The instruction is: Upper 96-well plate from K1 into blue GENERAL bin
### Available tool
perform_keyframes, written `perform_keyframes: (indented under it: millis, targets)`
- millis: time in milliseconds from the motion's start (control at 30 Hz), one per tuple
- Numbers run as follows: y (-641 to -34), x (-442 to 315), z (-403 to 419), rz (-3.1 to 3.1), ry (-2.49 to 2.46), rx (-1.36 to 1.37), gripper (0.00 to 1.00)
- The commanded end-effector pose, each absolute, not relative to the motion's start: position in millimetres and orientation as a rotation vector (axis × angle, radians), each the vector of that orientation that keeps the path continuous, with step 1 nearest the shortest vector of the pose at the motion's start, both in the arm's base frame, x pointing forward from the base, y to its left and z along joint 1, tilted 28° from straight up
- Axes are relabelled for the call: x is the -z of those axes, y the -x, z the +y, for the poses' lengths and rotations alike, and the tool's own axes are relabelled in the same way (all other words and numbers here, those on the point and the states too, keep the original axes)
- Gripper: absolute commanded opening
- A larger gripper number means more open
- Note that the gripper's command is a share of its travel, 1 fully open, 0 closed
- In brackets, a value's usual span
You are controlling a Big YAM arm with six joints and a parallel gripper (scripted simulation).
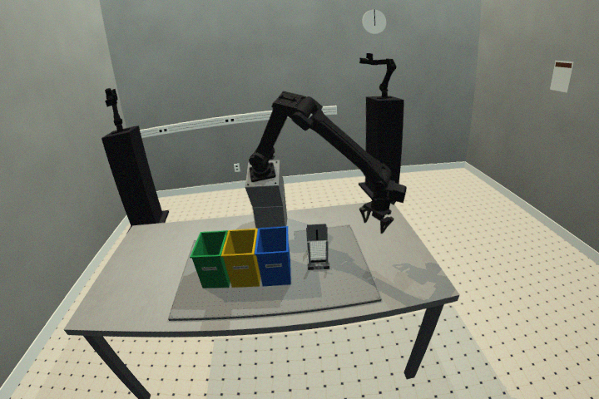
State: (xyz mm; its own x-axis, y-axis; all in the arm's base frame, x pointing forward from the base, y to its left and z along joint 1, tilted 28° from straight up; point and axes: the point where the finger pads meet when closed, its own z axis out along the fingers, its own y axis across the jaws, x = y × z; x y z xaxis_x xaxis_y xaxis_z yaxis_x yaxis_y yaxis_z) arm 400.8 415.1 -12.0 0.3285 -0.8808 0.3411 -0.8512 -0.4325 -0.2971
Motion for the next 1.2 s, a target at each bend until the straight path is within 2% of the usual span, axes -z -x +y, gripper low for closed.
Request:
perform_keyframes:
  millis: [0, 1167]
  targets:
    - [-408, -7, 411, 1.809, 2.287, 0.683, 1.00]
    - [-367, -27, 299, 2.514, 1.070, 0.415, 1.00]
